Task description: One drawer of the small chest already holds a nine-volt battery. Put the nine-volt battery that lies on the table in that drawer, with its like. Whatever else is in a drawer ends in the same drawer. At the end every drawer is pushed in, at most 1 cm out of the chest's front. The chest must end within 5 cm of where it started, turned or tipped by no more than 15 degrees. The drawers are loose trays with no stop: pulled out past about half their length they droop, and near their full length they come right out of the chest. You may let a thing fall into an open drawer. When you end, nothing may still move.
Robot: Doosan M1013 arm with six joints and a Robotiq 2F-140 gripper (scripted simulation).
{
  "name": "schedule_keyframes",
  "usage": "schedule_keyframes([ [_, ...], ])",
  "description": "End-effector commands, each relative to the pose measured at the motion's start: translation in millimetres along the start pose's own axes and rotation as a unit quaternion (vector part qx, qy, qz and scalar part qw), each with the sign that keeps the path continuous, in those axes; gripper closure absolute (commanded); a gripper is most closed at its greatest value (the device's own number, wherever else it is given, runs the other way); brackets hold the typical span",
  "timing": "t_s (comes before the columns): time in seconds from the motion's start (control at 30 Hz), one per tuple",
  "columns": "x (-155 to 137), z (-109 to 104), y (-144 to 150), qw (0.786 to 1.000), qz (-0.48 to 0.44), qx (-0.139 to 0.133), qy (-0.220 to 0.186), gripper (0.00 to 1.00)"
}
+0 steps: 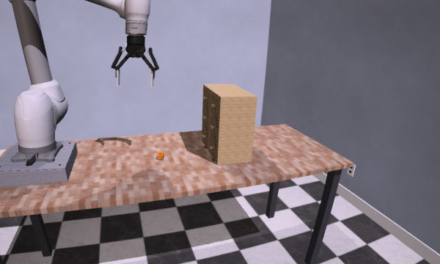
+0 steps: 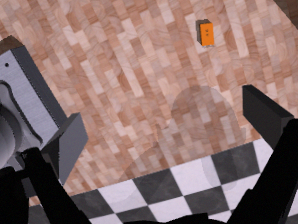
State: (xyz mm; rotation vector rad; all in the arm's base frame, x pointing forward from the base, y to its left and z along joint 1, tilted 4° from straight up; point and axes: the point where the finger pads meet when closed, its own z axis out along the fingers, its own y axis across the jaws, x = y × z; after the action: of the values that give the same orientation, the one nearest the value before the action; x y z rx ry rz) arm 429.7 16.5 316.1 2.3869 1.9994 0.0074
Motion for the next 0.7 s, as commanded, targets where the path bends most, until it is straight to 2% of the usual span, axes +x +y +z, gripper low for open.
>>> schedule_keyframes([
  [0.0, -12, -25, 64, 0.998, -0.064, -0.009, 0.012, 0.00],
  [0.1, -12, -25, 64, 0.998, -0.064, -0.009, 0.012, 0.00],
  [0.17, -24, -39, 103, 0.994, -0.103, -0.019, 0.014, 0.00],
  [0.23, -27, -41, 109, 0.994, -0.110, -0.021, 0.014, 0.00],
  [0.67, -27, -42, 110, 0.993, -0.111, -0.021, 0.014, 0.00],
])
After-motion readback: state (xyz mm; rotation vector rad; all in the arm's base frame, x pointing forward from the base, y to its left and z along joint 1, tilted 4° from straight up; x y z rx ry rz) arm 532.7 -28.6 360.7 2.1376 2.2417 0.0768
